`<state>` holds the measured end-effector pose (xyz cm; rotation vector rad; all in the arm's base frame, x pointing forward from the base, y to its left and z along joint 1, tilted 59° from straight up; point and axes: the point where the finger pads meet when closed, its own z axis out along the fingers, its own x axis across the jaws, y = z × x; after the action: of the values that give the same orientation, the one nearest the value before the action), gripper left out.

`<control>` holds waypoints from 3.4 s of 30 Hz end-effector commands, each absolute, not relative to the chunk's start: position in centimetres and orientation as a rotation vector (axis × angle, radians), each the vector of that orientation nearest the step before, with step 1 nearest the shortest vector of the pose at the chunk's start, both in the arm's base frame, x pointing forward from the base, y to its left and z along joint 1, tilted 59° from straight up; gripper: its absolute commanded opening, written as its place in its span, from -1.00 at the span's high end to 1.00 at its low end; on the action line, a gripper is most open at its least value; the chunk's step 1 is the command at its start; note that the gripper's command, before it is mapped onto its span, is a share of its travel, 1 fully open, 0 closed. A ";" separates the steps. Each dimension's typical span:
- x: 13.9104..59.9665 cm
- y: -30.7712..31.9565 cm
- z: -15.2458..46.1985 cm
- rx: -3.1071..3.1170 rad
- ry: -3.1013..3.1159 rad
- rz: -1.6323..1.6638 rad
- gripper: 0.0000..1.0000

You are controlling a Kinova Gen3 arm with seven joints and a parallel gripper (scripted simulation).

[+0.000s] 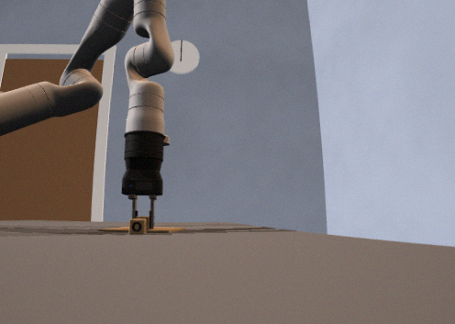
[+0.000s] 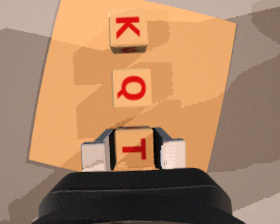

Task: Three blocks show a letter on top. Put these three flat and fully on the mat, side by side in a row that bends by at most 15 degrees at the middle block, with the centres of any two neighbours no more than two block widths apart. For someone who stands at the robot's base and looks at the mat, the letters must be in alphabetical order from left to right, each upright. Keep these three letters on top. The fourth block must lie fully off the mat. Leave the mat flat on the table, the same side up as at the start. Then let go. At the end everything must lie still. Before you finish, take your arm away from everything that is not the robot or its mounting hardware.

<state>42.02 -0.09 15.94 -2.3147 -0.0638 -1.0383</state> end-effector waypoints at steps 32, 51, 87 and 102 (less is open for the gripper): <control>41.9 -0.2 16.0 -2.314 -0.059 -1.039 -0.58; 41.3 -1.0 16.7 -2.314 -0.058 -1.044 -0.58; 36.4 -5.0 20.6 -2.314 -0.059 -1.046 -0.58; 36.1 -5.0 20.7 -2.313 -0.059 -1.043 -1.00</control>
<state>36.19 -4.74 20.74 -2.3088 -0.0658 -1.0436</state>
